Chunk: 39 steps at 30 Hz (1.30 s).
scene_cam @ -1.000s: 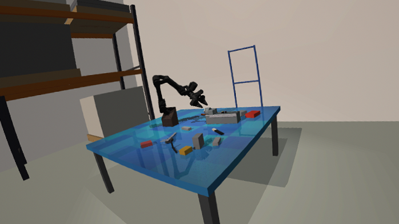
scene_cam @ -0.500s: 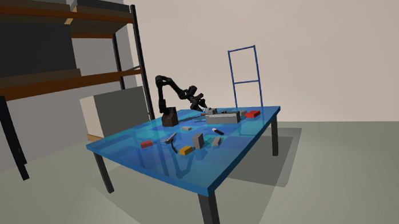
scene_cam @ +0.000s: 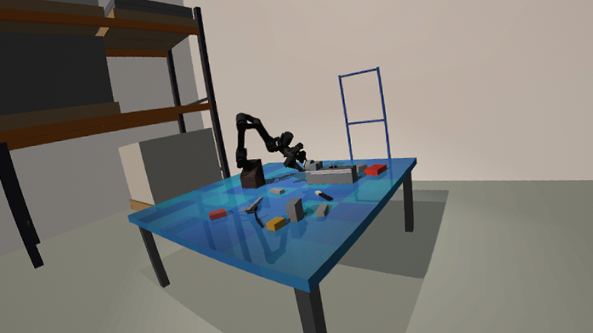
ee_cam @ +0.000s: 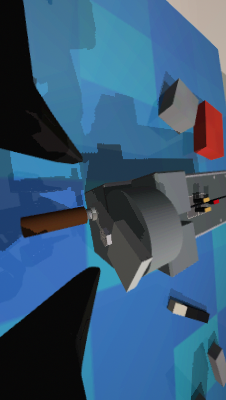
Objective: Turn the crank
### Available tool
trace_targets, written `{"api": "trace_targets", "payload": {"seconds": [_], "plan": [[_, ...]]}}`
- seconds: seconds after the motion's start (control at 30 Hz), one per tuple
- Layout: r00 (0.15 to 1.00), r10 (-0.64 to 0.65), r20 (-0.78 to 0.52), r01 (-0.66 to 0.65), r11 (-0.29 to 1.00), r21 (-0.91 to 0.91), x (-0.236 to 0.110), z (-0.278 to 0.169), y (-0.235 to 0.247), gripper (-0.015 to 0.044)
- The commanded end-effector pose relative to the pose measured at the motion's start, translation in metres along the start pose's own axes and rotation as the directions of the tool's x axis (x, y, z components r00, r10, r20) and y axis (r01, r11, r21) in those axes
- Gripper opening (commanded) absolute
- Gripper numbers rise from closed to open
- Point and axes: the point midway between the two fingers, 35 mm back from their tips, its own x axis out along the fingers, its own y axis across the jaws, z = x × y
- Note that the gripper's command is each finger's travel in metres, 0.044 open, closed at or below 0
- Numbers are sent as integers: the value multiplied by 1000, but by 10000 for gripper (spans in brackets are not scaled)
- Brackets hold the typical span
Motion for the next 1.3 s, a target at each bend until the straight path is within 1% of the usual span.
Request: {"api": "trace_targets", "payload": {"seconds": [0.0,0.63,1.17,1.2,1.27], "plan": [[1000,3,-12,-3,1000,-14,6,-10,1,440],[1000,0,-9,0,1000,-17,22,-30,-1,440],[1000,0,-9,0,1000,-17,22,-30,-1,20],[1000,0,-9,0,1000,-17,22,-30,-1,0],[1000,0,-9,0,1000,-17,22,-30,-1,0]]}}
